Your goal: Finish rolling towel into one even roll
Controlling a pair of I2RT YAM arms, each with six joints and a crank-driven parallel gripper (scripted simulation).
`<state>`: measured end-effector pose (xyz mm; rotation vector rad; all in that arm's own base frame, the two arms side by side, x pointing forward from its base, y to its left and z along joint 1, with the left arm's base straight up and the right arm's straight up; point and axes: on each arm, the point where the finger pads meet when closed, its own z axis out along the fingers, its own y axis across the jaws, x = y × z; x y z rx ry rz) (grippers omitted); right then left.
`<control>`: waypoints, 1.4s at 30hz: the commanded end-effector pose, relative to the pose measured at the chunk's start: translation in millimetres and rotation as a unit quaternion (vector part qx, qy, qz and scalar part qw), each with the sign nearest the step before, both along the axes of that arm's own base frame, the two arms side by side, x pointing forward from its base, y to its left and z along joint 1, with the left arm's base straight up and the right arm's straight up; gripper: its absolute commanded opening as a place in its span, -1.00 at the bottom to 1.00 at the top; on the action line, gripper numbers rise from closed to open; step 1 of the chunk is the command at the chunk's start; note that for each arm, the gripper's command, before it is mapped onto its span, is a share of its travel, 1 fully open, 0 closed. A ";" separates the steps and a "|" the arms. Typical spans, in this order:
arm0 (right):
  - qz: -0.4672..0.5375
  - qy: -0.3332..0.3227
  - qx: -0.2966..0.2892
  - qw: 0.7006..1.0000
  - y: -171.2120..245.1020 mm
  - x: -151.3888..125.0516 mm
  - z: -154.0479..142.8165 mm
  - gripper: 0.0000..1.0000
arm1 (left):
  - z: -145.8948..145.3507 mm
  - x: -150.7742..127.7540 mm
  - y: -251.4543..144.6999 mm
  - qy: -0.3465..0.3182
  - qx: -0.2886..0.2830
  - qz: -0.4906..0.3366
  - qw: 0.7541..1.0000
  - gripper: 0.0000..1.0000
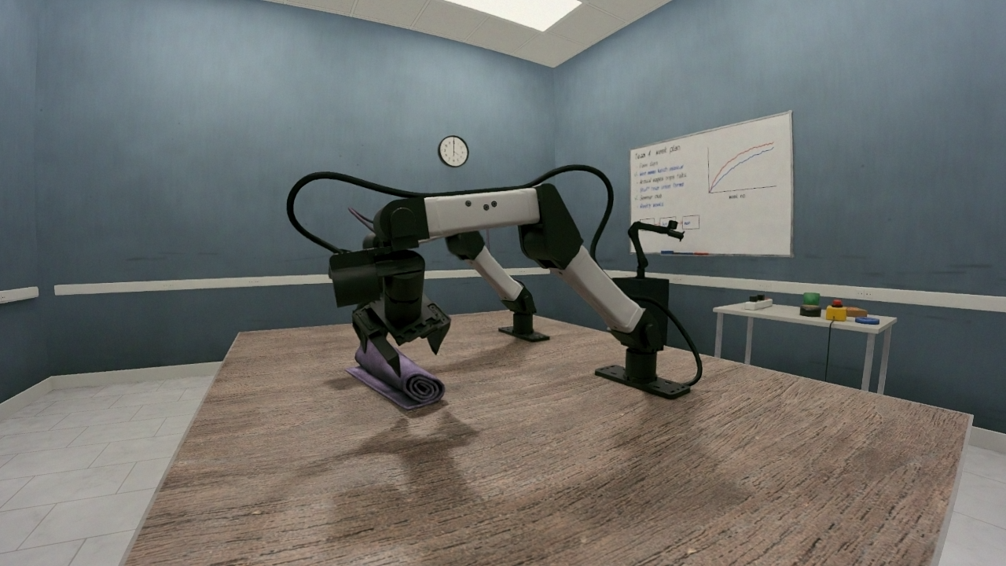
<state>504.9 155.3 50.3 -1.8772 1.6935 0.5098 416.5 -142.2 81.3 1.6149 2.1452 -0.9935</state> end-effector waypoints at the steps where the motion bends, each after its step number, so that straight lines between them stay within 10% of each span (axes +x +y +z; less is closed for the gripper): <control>1: 0.006 0.135 -0.009 0.991 -6.3 -21.5 -9.2 -0.23 | 19.8 3.6 -0.9 0.091 0.003 -0.090 0.992 0.70; 21: 0.005 0.271 -0.025 0.962 -6.3 -21.5 -14.3 -0.23 | 19.8 3.6 -0.9 0.091 0.003 -0.090 0.992 0.70; 42: 0.005 0.271 -0.025 0.962 -11.5 -18.5 4.2 0.70 | 19.8 3.6 -0.9 0.091 0.003 -0.090 0.992 0.70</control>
